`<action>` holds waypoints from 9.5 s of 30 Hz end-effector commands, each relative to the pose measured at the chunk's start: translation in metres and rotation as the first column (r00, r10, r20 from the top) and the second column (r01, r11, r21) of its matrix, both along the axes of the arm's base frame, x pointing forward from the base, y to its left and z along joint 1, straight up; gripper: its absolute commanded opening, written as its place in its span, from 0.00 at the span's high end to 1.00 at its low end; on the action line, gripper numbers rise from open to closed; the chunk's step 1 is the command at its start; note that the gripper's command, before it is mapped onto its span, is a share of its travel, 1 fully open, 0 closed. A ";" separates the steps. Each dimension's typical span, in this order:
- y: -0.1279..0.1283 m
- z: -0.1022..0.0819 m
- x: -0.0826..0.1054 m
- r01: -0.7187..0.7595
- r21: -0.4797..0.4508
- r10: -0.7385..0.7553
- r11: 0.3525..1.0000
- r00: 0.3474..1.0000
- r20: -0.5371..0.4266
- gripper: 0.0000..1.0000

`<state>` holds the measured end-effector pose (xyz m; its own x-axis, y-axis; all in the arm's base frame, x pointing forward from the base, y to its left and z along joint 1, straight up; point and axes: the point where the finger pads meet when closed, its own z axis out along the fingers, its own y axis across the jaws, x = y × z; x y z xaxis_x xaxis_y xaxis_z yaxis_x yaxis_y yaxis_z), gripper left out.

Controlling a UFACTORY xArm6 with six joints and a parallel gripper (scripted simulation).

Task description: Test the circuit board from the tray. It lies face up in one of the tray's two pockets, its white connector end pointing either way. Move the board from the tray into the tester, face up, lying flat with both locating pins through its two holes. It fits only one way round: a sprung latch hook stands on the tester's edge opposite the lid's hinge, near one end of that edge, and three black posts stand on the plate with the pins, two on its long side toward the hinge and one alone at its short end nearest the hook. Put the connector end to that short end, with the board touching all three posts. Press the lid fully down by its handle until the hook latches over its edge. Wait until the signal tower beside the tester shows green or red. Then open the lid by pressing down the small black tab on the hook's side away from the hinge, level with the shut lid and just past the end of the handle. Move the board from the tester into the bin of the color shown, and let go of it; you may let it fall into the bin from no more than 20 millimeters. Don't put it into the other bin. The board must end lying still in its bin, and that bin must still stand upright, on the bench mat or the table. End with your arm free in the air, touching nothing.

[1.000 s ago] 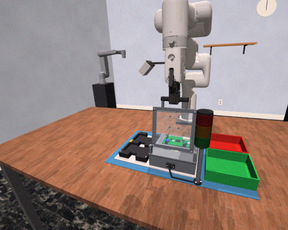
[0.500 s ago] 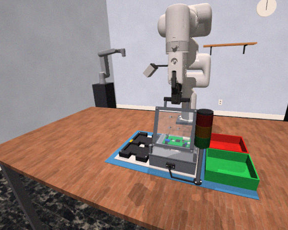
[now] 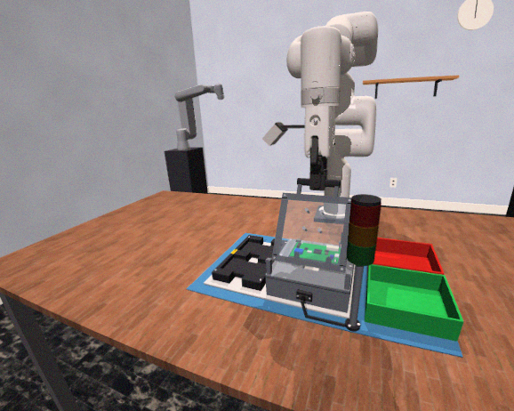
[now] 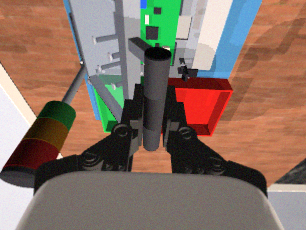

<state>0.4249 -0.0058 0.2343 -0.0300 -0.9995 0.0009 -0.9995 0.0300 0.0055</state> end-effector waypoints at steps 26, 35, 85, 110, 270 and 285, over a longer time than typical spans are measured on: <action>0.002 -0.066 -0.060 0.000 0.000 0.000 1.000 1.000 0.006 1.00; 0.002 -0.095 -0.072 0.000 0.000 0.000 1.000 1.000 0.006 1.00; 0.002 -0.150 -0.081 0.000 0.000 0.000 1.000 1.000 0.006 1.00; 0.002 -0.151 -0.081 0.000 0.000 0.000 1.000 1.000 0.006 0.78; 0.002 -0.051 -0.081 0.000 0.000 0.000 1.000 1.000 0.006 0.00; 0.002 -0.051 -0.081 0.000 0.000 0.000 1.000 1.000 0.006 0.00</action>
<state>0.3432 -0.0037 0.1823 -0.0301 -0.9995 0.0009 -0.9995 0.0301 0.0039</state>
